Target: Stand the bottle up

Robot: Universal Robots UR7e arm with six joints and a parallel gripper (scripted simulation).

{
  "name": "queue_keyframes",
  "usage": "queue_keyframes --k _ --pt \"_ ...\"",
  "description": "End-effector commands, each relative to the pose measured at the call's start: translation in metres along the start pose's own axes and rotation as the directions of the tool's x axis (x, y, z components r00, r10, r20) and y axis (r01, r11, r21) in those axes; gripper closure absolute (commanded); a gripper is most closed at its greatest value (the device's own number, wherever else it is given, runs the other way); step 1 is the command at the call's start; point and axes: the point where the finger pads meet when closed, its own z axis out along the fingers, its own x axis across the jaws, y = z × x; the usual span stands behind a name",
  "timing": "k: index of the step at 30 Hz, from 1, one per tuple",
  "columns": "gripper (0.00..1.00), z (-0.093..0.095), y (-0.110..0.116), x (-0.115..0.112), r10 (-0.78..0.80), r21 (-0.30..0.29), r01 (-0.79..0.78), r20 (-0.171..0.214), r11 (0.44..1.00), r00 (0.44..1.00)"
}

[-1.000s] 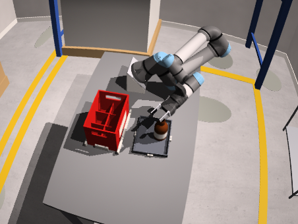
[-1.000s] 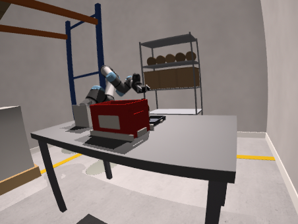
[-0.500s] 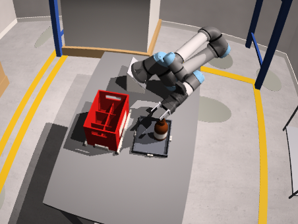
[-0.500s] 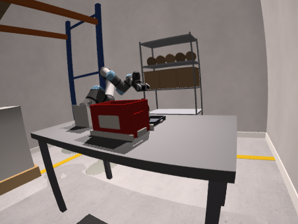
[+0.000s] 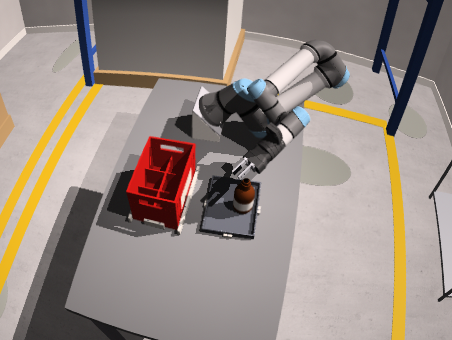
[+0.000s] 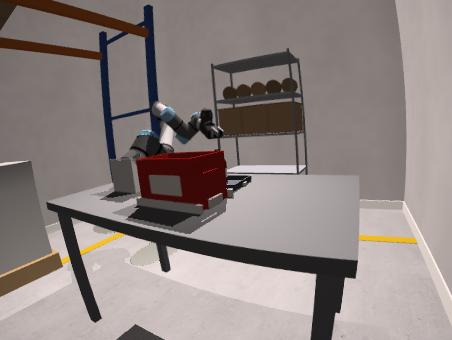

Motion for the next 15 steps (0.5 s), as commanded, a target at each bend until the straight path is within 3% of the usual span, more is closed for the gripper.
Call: queue_keyframes --k 1,15 --pt "1.0 -0.001 -0.0021 -0.0011 0.001 0.004 -0.001 0.003 1.0 1.0" --pt "1.0 -0.001 -0.0021 -0.0011 0.001 0.004 -0.001 0.003 1.0 1.0"
